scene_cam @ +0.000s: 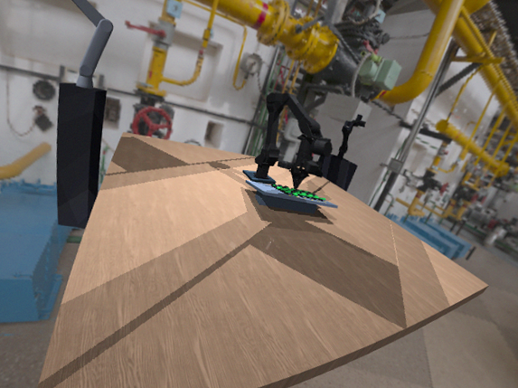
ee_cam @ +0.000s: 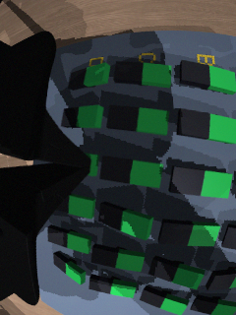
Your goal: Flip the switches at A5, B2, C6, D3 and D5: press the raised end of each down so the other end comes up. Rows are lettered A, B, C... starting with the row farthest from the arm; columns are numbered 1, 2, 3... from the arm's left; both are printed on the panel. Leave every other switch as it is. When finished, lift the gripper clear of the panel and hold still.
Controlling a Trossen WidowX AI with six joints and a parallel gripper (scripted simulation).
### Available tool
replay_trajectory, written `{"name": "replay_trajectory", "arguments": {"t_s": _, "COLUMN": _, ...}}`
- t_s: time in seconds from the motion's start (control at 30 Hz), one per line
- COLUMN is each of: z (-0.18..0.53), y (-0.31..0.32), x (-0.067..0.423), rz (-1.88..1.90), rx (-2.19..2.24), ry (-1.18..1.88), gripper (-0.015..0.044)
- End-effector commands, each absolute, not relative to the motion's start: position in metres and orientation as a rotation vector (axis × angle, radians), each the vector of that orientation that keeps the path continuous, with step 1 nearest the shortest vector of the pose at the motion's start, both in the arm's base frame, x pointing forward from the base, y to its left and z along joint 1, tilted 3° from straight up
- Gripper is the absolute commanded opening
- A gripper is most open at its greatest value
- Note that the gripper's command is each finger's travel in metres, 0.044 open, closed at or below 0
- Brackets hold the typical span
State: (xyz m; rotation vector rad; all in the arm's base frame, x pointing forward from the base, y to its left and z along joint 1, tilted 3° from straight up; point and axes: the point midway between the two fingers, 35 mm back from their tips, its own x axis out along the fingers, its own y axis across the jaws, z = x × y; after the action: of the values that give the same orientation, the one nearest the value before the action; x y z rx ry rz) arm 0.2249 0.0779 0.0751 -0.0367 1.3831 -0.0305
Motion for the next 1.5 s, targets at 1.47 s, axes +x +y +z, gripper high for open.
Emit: {"name": "replay_trajectory", "arguments": {"t_s": 1.47, "z": 0.091, "y": 0.018, "x": 0.201, "rz": -0.028, "rx": -0.044, "ry": 1.338, "gripper": 0.0000}}
